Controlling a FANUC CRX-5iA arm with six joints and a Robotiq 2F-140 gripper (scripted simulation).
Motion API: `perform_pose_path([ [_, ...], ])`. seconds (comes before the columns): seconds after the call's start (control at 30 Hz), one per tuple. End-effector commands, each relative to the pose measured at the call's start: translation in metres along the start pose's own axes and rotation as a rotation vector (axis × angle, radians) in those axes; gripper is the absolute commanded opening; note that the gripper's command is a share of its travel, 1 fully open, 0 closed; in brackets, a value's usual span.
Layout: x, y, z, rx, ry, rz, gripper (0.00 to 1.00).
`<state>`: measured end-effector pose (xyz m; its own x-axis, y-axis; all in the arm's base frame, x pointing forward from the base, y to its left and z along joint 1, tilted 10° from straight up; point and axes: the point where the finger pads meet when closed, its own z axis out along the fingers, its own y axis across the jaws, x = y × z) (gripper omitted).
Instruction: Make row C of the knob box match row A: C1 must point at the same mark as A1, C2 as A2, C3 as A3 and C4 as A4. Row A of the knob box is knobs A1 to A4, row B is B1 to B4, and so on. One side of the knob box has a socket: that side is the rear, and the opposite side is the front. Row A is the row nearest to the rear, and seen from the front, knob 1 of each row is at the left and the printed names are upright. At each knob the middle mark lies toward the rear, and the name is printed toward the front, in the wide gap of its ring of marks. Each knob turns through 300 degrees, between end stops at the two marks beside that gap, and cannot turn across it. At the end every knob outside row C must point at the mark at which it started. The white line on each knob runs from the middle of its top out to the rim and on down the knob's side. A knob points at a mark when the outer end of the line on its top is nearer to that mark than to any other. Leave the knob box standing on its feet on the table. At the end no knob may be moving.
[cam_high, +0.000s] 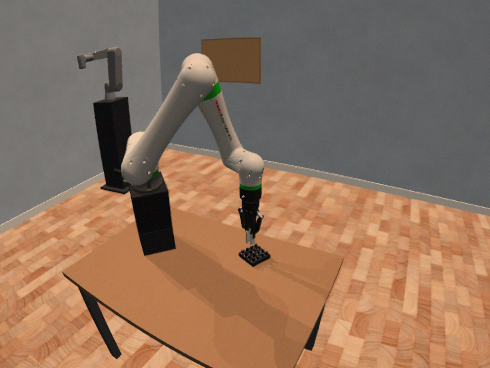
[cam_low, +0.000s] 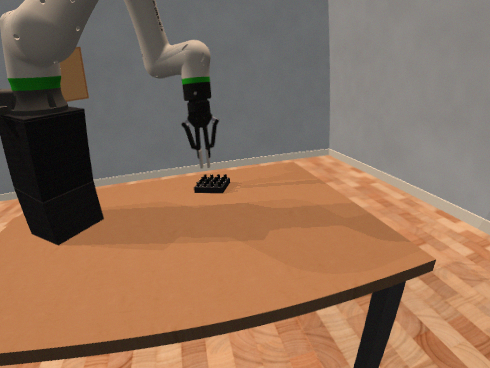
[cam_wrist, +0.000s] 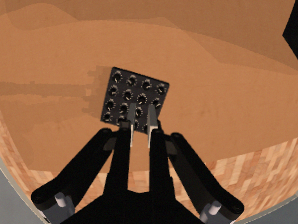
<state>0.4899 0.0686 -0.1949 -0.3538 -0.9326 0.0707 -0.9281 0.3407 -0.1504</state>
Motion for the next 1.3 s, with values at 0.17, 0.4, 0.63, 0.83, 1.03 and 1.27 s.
perform_pose_path([
  [0.17, 0.000, 0.000, 0.005, 0.000, 0.000, 0.000, 0.12],
  [0.4, 0.000, 0.000, 0.013, 0.000, 0.000, 0.000, 0.12],
  [0.63, 0.000, -0.001, 0.021, 0.000, 0.000, 0.000, 0.12],
  [0.83, 0.000, -0.001, 0.029, 0.000, 0.000, 0.000, 0.12],
  [1.03, 0.000, -0.001, 0.033, 0.000, 0.000, 0.000, 0.12],
  [1.27, 0.000, -0.001, 0.039, 0.000, 0.000, 0.000, 0.12],
])
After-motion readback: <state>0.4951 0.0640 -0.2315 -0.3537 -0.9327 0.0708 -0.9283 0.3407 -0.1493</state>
